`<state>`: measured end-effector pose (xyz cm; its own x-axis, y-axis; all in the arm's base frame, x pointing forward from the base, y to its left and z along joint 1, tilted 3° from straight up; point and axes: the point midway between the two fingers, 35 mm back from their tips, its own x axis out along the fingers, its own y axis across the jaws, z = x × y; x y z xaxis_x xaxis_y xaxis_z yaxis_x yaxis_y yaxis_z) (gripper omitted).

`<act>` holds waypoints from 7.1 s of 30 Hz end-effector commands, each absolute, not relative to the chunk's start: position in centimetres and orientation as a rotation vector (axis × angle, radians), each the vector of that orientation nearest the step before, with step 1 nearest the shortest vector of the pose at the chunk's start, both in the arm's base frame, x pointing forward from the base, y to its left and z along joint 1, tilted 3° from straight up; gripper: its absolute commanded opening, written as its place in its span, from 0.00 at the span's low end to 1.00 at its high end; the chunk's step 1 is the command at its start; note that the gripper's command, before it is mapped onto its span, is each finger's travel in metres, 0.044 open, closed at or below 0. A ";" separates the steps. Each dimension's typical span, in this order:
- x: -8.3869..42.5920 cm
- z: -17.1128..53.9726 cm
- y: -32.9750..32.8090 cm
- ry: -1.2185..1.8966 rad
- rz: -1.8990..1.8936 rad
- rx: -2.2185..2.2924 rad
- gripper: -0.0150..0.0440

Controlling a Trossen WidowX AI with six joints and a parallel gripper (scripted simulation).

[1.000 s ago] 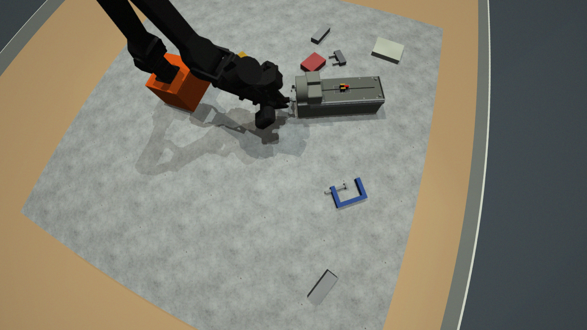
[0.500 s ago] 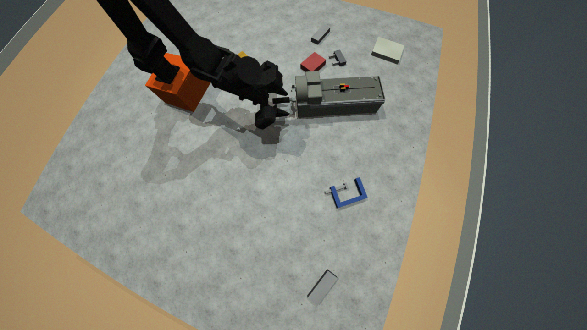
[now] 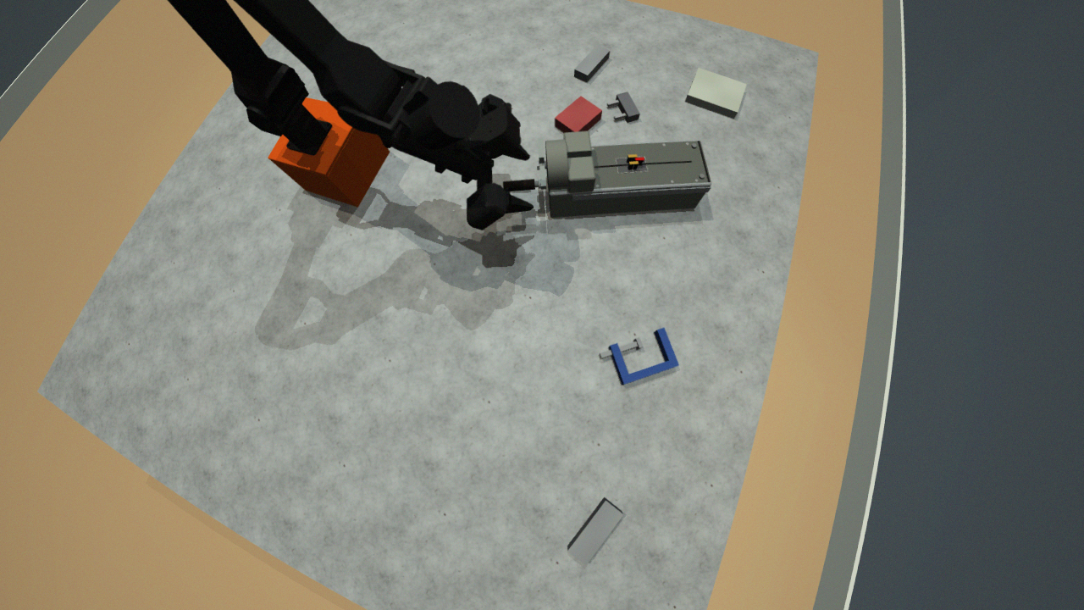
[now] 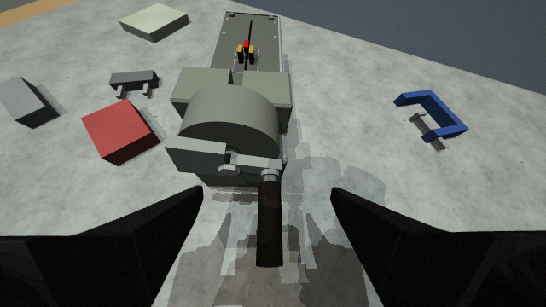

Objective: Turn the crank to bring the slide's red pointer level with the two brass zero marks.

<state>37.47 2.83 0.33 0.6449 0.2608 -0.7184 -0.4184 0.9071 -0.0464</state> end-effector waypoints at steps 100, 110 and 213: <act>40.2 11.7 5.2 0.822 0.351 -0.176 1.00; 37.5 11.3 3.3 0.775 0.382 -0.217 1.00; 37.2 -4.4 3.2 0.777 0.382 -0.217 0.25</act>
